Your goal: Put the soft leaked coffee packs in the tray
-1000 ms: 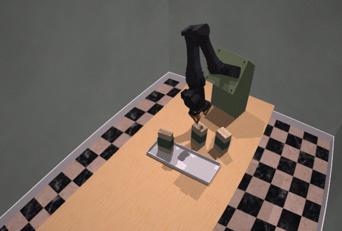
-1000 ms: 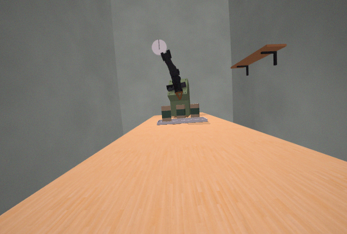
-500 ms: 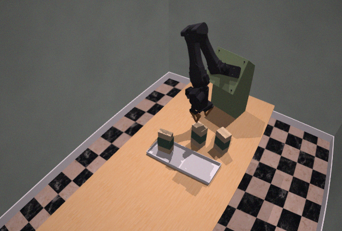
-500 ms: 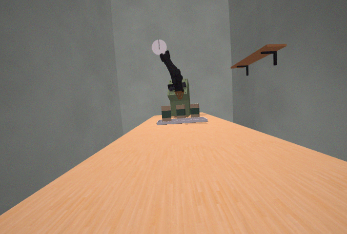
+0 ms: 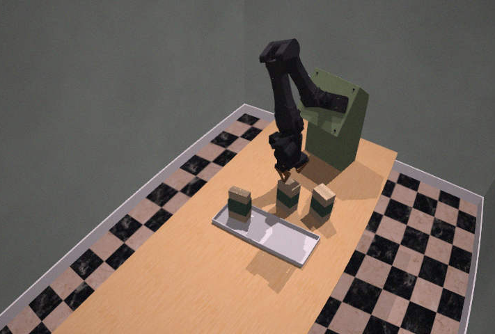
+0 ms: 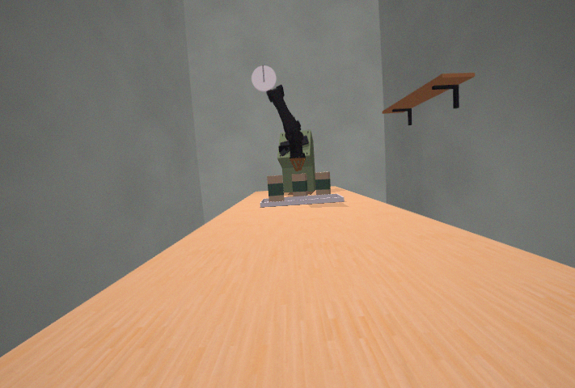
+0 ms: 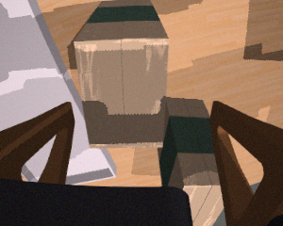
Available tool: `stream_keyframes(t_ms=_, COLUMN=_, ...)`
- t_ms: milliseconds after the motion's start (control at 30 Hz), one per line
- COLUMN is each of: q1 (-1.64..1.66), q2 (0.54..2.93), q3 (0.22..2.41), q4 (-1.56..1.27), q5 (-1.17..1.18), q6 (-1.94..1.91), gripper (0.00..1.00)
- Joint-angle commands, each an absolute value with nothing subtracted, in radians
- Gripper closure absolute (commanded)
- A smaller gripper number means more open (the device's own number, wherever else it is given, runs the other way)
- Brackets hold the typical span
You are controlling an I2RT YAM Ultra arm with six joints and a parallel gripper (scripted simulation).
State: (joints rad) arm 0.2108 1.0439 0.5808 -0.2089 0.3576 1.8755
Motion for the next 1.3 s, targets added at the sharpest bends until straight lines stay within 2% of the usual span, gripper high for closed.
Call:
stream_keyframes(t_ms=0, q1=0.195, q2=1.074, q3=0.568, q4=-0.133, q5=0.343, q6=1.855, gripper=0.21)
stream_keyframes(t_ms=1267, q1=0.197, q2=1.055, q3=0.568, q4=-0.132, q5=0.347, q6=1.853, gripper=0.21)
